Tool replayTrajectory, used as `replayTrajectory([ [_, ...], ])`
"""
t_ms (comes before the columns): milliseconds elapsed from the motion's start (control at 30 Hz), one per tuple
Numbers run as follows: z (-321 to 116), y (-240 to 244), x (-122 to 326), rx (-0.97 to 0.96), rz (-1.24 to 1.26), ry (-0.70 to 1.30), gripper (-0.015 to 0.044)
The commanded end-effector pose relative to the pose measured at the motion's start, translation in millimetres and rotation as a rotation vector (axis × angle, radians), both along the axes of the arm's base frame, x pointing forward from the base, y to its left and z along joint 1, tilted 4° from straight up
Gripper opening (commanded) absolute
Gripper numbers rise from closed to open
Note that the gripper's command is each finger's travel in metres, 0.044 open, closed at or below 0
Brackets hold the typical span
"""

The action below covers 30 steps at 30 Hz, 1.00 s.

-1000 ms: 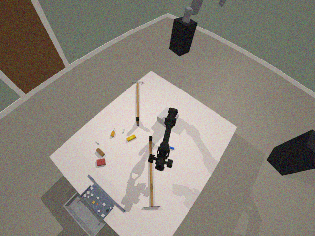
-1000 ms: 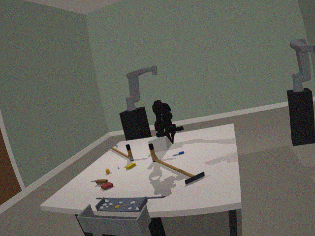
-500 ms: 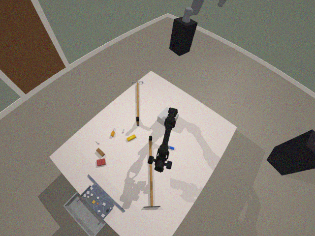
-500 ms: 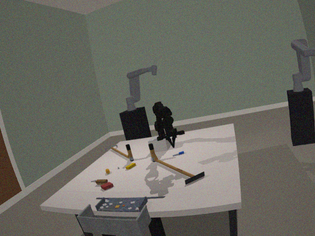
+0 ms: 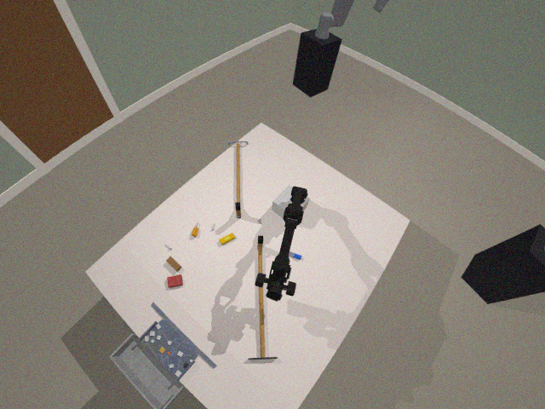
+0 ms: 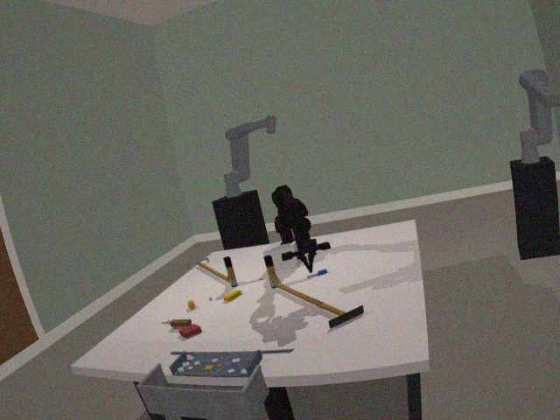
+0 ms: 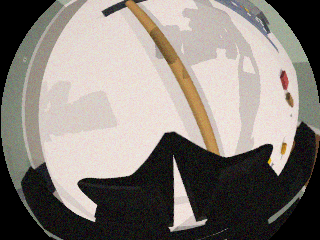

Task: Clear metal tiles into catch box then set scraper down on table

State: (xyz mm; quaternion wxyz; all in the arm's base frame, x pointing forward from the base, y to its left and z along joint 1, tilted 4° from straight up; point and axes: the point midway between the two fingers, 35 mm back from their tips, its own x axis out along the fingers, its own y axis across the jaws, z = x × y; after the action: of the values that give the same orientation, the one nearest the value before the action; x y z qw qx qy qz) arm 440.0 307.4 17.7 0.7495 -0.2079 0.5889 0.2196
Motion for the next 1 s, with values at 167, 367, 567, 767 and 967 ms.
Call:
replayTrajectory([
  [167,-30,-3,0,-0.009,-0.005,0.01,0.0],
  [367,-46,-4,-1,-0.009,-0.005,0.011,0.0],
  [567,-61,-6,-1,-0.01,-0.006,0.012,0.0],
  [767,-77,-7,-2,-0.01,-0.007,0.013,0.0],
  [967,-90,-9,-4,-0.01,-0.007,0.014,0.0],
])
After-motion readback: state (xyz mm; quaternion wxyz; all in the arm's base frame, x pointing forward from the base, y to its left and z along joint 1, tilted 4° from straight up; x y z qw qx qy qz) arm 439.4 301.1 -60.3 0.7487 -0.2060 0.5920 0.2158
